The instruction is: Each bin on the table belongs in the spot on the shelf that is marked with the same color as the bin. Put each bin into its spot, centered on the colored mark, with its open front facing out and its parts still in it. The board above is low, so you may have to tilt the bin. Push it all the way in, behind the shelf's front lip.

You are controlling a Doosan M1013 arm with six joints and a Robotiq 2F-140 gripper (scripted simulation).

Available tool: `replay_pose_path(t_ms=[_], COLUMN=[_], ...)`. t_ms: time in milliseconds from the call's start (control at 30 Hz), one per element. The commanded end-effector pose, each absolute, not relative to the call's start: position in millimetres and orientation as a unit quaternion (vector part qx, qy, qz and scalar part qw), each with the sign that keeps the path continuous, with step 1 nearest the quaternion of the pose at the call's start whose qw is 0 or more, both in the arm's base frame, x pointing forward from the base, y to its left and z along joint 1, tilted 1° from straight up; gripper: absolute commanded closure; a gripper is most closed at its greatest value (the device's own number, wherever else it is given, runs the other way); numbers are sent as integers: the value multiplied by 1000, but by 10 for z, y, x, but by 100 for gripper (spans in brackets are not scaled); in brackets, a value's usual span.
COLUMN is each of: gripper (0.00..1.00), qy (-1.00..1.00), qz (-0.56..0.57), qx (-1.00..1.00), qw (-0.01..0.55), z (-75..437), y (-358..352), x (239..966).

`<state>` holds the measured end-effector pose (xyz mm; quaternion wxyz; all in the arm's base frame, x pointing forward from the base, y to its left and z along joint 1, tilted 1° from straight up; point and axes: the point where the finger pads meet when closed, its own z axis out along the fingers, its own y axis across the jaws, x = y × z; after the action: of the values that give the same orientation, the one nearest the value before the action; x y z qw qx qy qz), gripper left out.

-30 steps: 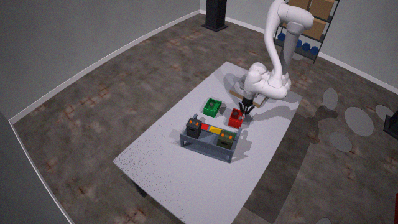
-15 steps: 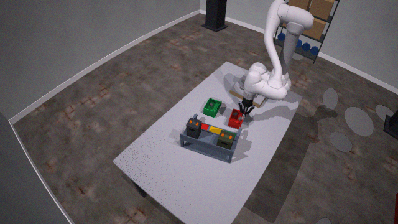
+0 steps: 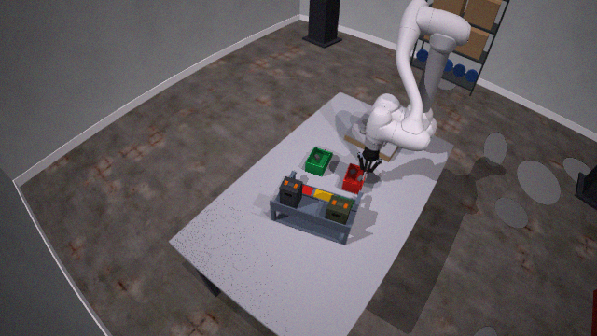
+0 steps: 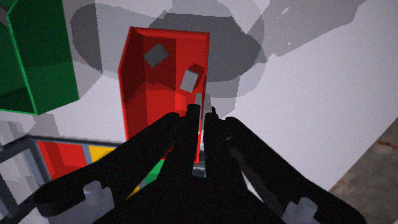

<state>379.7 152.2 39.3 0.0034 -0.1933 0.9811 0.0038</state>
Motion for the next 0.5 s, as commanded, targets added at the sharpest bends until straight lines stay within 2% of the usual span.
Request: replay_pose_path(t_ms=[0, 467], gripper=[90, 90], qy=[981, 981], qz=[4, 4], qx=[-193, -193], qw=[3, 3], z=[384, 352], y=[1523, 1523], x=[3797, 3797])
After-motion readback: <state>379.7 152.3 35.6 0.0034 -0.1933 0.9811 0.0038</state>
